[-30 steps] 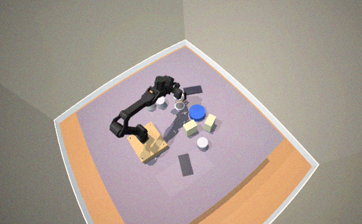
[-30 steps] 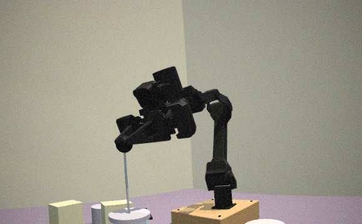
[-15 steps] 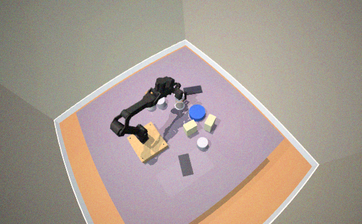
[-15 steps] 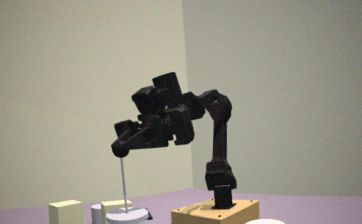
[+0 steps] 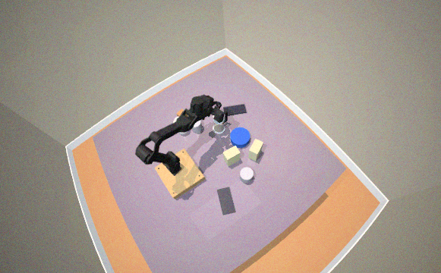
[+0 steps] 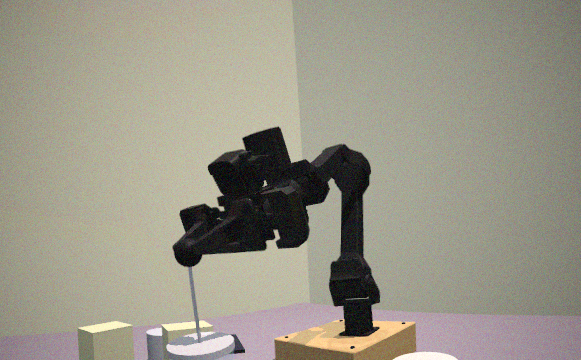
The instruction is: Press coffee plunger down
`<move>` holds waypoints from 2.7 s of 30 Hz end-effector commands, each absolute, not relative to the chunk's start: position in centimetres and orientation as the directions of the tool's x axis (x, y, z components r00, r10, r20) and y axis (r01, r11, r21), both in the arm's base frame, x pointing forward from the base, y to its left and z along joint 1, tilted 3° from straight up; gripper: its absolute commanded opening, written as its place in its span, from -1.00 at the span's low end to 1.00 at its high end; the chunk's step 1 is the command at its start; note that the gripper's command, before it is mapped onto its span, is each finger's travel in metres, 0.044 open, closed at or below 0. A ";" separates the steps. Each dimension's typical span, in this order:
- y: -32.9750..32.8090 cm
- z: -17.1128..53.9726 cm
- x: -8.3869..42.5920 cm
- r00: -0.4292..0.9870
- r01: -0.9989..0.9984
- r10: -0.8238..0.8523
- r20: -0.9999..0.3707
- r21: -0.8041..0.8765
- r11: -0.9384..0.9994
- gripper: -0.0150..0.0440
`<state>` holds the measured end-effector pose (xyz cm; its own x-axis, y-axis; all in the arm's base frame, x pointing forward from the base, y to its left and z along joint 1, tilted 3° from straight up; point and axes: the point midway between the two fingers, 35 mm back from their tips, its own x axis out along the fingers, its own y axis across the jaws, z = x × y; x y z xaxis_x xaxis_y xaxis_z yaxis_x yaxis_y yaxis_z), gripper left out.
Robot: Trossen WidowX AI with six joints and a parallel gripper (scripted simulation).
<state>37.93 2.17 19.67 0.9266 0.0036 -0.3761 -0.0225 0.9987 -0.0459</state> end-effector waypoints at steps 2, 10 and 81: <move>2.0 14.9 37.3 0.877 -0.030 -0.001 -0.481 -0.056 0.998 -0.07; 1.9 13.6 37.6 0.877 -0.030 -0.001 -0.481 -0.056 0.998 -0.07; 1.8 13.4 39.8 0.878 -0.030 -0.001 -0.479 -0.057 0.998 -0.07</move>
